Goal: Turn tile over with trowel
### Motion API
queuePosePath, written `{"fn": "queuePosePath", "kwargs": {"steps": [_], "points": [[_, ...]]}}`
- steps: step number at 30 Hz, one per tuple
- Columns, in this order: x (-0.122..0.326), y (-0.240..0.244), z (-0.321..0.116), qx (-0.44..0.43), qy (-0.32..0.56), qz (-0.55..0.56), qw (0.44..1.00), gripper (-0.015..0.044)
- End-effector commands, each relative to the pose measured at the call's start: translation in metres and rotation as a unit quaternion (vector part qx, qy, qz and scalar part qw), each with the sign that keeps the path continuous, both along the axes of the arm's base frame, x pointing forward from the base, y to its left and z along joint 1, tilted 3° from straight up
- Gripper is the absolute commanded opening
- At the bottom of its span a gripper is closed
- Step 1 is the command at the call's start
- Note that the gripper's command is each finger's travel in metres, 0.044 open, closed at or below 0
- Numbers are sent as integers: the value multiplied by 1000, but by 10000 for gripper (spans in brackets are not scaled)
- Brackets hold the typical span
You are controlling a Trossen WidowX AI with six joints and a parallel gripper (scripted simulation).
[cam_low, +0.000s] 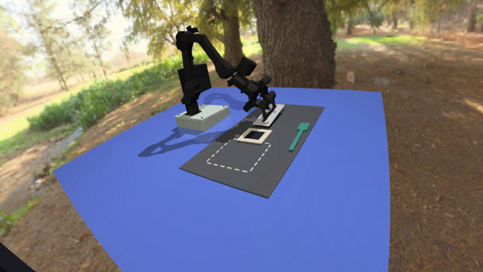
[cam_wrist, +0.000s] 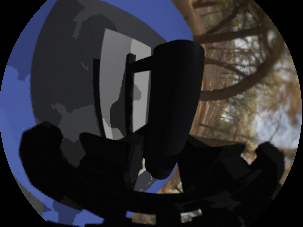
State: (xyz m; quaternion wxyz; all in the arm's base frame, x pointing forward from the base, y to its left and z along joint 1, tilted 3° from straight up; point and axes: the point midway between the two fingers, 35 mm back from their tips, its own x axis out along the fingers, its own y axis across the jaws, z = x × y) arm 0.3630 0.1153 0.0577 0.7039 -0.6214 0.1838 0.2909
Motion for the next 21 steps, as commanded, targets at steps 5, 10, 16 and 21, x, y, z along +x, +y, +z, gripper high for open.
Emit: {"fn": "queuePosePath", "kwargs": {"steps": [5,10,16,21], "points": [[5,1,-5,4,-10,1,1000,0],[7,1,-13,4,-10,1,1000,0],[7,-2,-15,4,-10,1,1000,0],[9,-10,-16,3,-9,1,1000,0]]}}
